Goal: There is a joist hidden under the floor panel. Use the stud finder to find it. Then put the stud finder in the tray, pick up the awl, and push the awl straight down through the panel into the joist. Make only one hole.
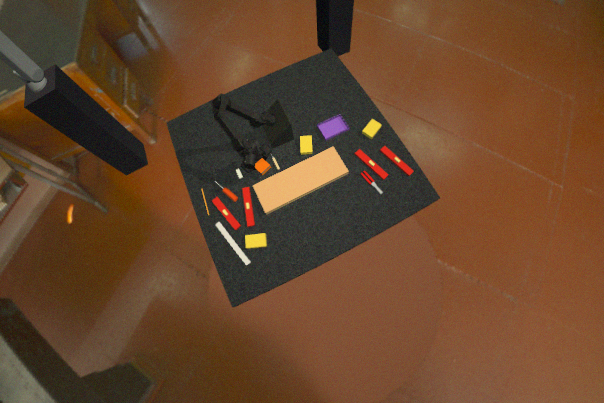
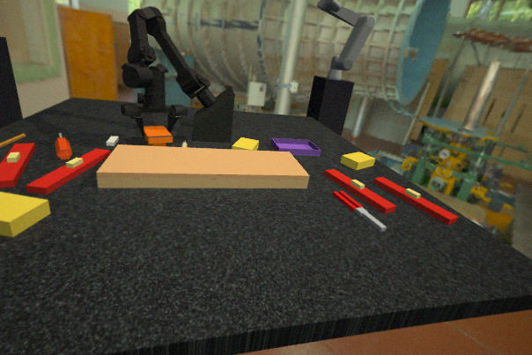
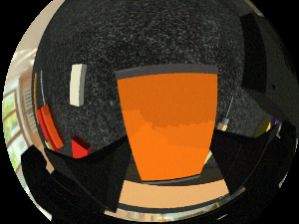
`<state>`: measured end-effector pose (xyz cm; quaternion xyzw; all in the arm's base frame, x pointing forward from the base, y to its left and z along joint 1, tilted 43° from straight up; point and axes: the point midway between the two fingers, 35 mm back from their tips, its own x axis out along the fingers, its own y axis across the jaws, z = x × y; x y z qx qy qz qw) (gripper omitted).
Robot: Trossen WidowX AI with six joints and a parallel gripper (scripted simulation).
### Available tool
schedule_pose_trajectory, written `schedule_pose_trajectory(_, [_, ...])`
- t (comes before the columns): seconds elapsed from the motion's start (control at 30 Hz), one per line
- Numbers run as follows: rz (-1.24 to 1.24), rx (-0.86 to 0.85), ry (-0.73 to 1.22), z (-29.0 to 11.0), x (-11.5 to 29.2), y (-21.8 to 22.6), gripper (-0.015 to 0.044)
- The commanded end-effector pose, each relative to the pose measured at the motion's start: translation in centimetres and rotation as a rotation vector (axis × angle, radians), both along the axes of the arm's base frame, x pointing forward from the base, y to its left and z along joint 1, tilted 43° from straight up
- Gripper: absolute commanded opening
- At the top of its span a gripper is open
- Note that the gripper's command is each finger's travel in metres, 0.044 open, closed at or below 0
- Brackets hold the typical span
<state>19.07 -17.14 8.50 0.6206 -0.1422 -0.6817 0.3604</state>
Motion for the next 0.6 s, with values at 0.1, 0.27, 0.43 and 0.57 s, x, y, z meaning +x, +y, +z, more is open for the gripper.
schedule_pose_trajectory(0.1, [0.007, 0.004, 0.002, -0.09, 0.05, 0.03, 0.0314])
schedule_pose_trajectory(0.27, [0.007, 0.005, 0.002, 0.01, 0.06, 0.13, 0.0222])
schedule_pose_trajectory(0.43, [0.006, 0.006, 0.002, 0.46, 0.13, 0.57, 0.0091])
schedule_pose_trajectory(0.57, [0.006, 0.006, 0.002, 0.88, 0.18, 0.97, 0.0])
